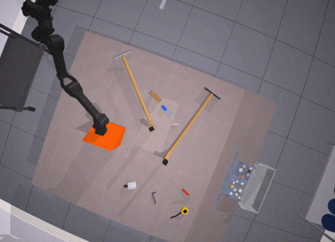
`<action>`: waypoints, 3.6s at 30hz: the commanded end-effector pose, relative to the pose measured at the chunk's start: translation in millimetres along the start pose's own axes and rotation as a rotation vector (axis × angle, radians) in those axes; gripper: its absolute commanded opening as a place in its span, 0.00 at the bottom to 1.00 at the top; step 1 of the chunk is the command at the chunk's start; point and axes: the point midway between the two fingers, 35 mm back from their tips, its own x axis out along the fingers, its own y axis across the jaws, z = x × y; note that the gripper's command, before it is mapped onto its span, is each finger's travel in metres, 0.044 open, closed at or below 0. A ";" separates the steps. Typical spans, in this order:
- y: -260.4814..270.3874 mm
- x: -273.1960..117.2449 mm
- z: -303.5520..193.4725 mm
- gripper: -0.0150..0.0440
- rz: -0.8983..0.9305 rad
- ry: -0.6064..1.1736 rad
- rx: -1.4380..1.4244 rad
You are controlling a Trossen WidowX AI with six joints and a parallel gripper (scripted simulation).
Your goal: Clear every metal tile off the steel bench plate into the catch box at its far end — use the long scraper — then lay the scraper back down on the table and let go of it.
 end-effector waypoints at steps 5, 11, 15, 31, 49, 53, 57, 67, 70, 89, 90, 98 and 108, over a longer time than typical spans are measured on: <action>-40.0 -3.9 -4.1 0.25 -0.076 0.014 -0.001; -66.3 -7.7 -7.3 0.25 -0.130 0.025 -0.001; -83.7 -10.8 -9.9 0.25 -0.166 0.034 0.000; -150.8 -26.8 -24.0 0.25 -0.303 0.080 0.002; -222.0 -52.7 -44.2 0.25 -0.450 0.145 0.011; -237.1 -59.5 -49.2 0.25 -0.481 0.161 0.013; -251.8 -66.7 -54.4 0.25 -0.513 0.177 0.017; -287.4 -86.3 -68.3 0.25 -0.588 0.221 0.027; -297.7 -92.6 -72.7 0.25 -0.610 0.235 0.030; -358.0 -136.4 -102.4 0.25 -0.743 0.328 0.058; -361.0 -138.9 -104.1 0.25 -0.749 0.333 0.060; -383.6 -159.4 -117.6 0.25 -0.801 0.375 0.075; -409.5 -186.3 -135.1 0.25 -0.863 0.430 0.097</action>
